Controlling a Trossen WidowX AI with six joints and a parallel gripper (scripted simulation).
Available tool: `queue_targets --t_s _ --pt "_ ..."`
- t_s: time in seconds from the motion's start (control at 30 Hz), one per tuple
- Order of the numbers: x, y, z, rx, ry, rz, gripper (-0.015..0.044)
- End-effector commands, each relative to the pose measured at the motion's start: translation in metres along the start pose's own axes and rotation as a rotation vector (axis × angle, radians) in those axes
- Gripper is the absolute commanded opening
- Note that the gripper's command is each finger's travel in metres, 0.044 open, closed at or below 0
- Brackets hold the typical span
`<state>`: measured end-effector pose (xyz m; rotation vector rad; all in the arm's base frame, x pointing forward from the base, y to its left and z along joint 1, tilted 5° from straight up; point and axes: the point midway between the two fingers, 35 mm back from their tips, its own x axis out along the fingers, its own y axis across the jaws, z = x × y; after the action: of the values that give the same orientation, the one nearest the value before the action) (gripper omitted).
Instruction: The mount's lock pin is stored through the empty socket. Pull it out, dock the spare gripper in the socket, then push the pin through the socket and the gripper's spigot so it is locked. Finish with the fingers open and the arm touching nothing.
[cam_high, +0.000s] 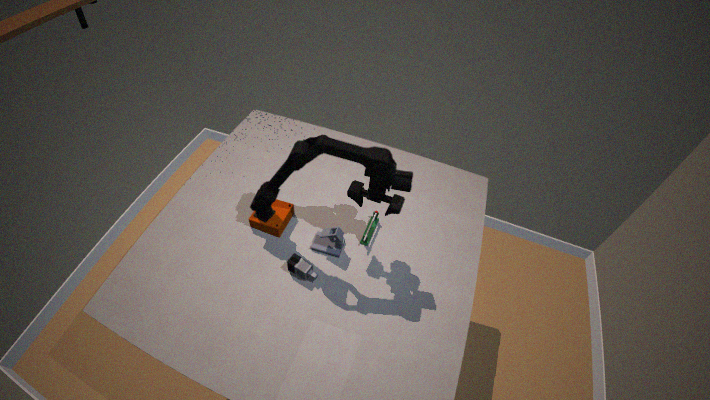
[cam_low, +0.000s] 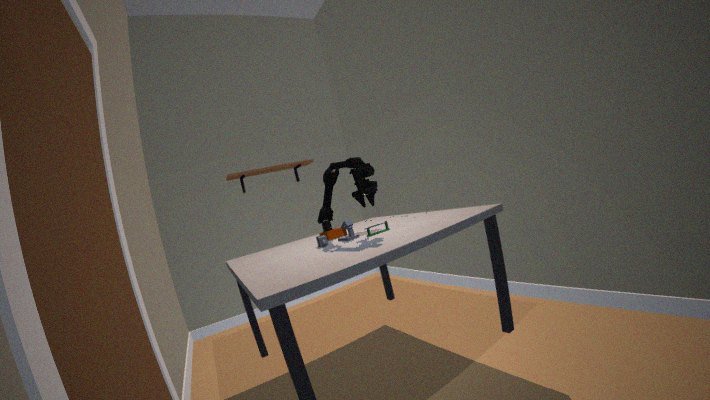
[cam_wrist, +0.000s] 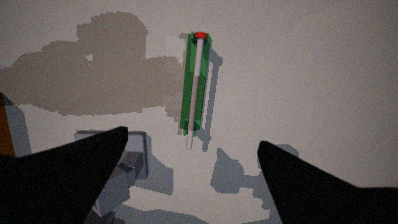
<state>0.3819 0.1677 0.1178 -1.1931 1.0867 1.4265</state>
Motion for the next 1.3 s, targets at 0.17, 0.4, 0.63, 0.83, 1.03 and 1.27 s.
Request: queue_targets --t_s 0.17,0.4,0.63,0.83,1.03,1.27 --pt "-0.019 0.002 -0.031 0.150 -0.038 -0.063 0.0440" --pt "-0.042 0.029 -0.115 0.565 -0.145 -0.233 0.0440" --pt "-0.047 0.078 -0.183 0.961 -0.256 -0.410 0.0440" --pt "-0.038 0.128 -0.223 1.279 -0.357 -0.572 0.0440" --pt "-0.018 0.178 -0.249 1.563 -0.458 -0.742 0.0440" --pt "-0.014 0.183 -0.246 1.593 -0.470 -0.762 0.0440"
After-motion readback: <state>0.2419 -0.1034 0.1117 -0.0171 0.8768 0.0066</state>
